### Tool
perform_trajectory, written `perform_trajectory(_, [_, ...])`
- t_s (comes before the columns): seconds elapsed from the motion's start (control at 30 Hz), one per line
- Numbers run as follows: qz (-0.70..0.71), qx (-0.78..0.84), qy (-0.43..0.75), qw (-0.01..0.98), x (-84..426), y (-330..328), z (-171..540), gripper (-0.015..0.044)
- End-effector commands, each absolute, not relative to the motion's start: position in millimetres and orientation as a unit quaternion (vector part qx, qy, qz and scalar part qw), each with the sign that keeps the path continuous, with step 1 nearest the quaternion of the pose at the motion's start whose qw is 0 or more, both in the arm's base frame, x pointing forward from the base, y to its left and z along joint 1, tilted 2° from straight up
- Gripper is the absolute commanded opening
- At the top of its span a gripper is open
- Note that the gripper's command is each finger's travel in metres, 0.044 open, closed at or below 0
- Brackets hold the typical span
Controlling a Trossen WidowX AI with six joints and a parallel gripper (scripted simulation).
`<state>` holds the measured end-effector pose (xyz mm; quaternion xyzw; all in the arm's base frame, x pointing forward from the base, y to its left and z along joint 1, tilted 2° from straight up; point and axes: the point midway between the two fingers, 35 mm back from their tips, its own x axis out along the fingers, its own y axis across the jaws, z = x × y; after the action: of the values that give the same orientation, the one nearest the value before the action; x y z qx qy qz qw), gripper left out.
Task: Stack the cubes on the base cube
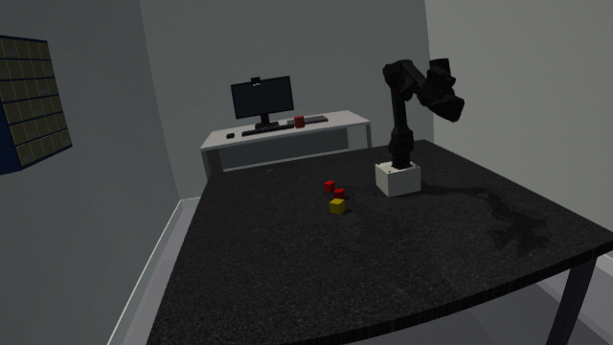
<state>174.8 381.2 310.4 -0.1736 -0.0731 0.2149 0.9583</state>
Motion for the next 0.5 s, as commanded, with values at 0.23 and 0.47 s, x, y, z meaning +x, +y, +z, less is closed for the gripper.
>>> perform_trajectory(0.23, [0.189, -0.192, -0.050, 0.962, 220.9, 364.7, 303.8, 0.0265])
perform_trajectory(0.47, [0.151, -0.210, 0.003, 0.966, 281.0, 333.1, 281.8, 0.0265])
